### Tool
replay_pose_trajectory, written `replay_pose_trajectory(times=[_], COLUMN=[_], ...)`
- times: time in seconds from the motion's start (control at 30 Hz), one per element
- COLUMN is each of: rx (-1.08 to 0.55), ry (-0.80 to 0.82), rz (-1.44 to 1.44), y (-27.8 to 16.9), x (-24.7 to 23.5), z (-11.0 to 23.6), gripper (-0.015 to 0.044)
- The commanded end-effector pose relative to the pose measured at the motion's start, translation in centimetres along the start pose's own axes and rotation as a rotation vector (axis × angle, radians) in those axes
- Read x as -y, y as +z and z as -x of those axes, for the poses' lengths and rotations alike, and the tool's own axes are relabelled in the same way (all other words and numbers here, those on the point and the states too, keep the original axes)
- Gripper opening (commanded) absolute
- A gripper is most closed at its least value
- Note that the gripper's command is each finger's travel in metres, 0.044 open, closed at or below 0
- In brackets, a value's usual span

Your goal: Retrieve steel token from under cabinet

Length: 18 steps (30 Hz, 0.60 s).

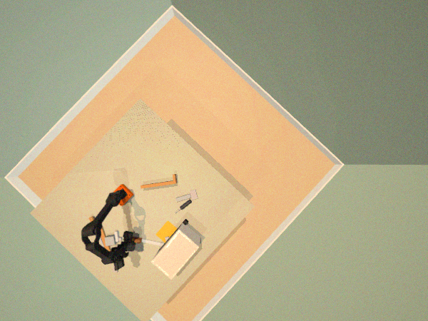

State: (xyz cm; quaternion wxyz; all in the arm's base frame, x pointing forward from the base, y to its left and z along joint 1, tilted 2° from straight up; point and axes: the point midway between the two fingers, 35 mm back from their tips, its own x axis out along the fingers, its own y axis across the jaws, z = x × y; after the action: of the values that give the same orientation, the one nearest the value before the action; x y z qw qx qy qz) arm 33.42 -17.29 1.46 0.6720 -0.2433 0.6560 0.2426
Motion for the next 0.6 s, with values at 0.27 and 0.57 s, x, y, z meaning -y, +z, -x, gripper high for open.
replay_pose_trajectory(times=[0.27,0.57], rx=[0.008,0.010], ry=[-0.002,-0.002], rz=[0.000,0.000], y=[2.6,4.4], x=[0.0,-0.1], z=[0.0,0.1], gripper=[0.0000,0.0000])
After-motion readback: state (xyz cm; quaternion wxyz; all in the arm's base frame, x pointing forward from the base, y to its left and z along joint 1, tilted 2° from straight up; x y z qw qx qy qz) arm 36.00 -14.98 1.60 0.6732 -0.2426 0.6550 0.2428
